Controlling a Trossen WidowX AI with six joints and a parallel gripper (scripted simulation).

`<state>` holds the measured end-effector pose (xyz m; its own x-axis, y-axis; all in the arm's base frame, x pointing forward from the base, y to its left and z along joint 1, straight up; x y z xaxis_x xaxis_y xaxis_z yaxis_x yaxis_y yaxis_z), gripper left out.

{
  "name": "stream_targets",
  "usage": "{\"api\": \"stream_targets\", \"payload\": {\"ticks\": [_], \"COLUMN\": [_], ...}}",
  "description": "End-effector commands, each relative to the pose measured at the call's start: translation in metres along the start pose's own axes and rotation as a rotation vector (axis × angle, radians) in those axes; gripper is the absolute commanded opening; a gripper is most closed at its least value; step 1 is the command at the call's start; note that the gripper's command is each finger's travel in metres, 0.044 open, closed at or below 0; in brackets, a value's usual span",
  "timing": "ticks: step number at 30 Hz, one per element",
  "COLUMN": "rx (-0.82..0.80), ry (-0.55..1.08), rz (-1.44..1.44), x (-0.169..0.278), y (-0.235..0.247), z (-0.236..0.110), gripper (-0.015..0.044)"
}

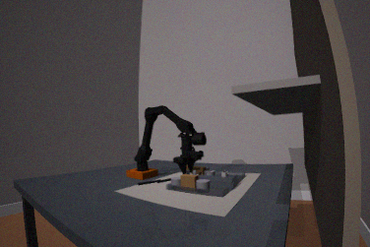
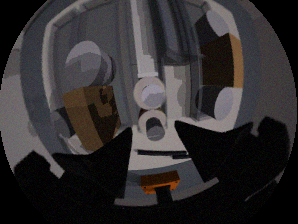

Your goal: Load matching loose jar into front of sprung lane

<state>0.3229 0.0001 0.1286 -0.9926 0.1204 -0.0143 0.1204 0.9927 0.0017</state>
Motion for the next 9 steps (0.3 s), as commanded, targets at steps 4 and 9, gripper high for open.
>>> {"api": "stream_targets", "payload": {"ticks": [4, 9], "rx": [0.0, 0.0], "ry": [-0.005, -0.004], "rz": [-0.001, -0.001], "x": [0.013, 0.031], "y": [-0.001, -0.002], "z": [-0.004, -0.005], "gripper": [0.029, 0.029]}}
Point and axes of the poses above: the point midway between the two fingers, 35 mm back from their tips, its own z axis out along the fingers, its own y axis across the jaws, x = y × z, the point moved 8 cm from there along -z, back along the fingers, and after that the axes turned 4 degrees about z, right-handed, at the moved point
